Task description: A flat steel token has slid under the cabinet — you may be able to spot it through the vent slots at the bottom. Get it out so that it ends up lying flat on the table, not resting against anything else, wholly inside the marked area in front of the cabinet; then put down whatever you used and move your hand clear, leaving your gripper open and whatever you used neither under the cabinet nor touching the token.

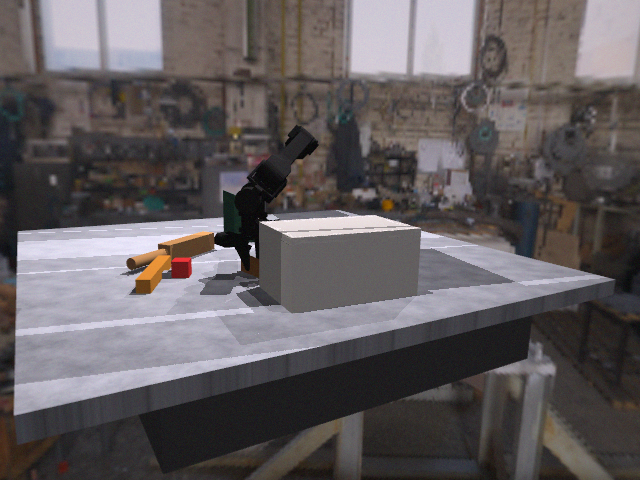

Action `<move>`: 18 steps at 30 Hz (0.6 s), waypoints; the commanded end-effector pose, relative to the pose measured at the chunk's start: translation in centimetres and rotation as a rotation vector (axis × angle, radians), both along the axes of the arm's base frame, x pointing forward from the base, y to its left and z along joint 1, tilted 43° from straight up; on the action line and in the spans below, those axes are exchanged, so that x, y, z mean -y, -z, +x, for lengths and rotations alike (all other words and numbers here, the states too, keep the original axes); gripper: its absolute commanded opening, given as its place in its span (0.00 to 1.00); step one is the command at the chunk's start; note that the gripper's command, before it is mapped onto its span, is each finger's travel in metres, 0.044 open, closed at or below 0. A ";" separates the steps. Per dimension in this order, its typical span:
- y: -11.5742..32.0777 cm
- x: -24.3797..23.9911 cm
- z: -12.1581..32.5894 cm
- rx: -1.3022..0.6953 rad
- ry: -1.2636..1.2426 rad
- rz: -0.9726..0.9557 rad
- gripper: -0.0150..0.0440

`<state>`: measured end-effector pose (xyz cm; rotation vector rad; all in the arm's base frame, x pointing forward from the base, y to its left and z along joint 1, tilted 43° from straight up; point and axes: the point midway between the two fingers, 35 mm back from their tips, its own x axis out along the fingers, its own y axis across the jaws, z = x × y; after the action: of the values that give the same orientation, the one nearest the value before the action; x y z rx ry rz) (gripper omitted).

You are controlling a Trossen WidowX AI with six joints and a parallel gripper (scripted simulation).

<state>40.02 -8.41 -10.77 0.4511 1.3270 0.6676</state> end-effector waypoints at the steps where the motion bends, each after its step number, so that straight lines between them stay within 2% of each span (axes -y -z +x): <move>1: -0.1 0.0 0.5 0.001 0.002 -0.001 0.25; 18: -1.1 -1.3 0.3 0.000 0.002 0.000 0.25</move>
<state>40.26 -7.79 -10.15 0.4515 1.3308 0.6562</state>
